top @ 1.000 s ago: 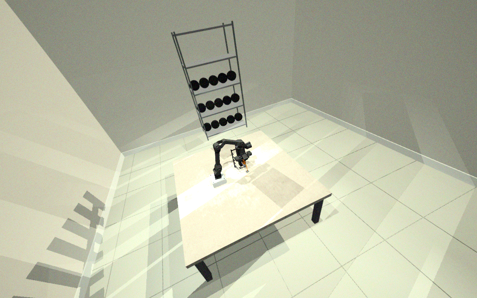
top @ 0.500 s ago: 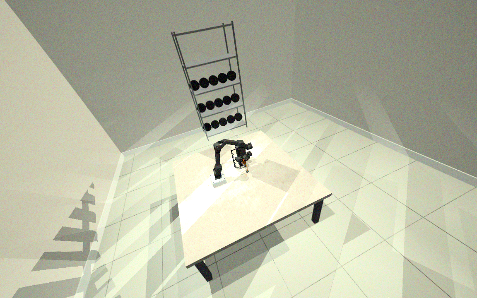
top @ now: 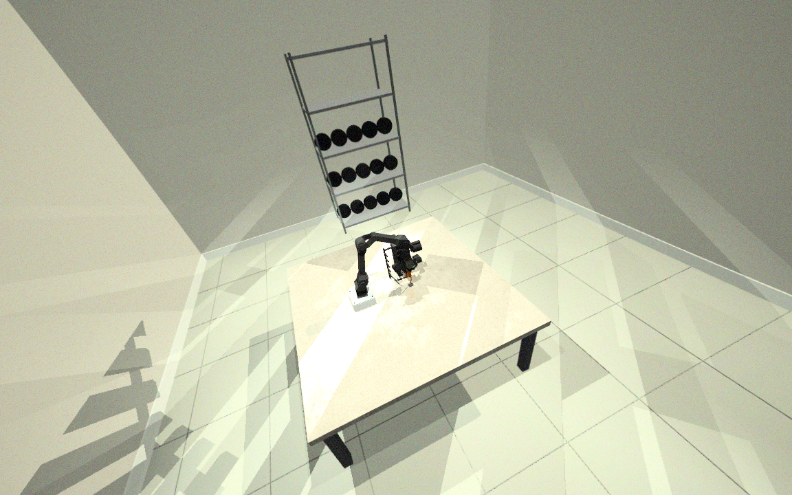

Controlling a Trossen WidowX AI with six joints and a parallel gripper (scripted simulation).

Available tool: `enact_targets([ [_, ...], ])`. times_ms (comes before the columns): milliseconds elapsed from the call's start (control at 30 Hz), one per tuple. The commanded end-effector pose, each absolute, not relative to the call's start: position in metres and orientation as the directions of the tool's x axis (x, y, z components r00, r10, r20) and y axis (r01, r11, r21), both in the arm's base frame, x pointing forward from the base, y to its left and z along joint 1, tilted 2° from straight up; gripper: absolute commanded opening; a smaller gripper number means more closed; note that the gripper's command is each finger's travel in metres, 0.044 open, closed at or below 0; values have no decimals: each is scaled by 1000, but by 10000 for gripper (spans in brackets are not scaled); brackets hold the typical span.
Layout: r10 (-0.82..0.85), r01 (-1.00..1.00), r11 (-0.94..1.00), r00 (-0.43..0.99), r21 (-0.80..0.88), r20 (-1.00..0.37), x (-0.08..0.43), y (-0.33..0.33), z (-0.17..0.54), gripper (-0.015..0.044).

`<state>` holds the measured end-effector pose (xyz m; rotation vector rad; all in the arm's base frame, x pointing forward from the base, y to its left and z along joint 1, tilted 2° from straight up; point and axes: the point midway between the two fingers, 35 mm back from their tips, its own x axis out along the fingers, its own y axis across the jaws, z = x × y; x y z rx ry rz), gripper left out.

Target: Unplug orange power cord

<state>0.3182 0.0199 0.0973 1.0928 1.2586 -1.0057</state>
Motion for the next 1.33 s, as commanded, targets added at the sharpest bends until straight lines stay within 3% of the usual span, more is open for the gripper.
enact_targets([
  [0, 13, 975, 211, 68, 69, -998, 317, 29, 97, 105],
  [433, 11, 975, 211, 69, 69, -998, 323, 8, 102, 440],
  [600, 8, 975, 211, 69, 69, -998, 329, -30, 110, 440],
  [1300, 8, 975, 211, 69, 69, -998, 329, -30, 110, 440],
])
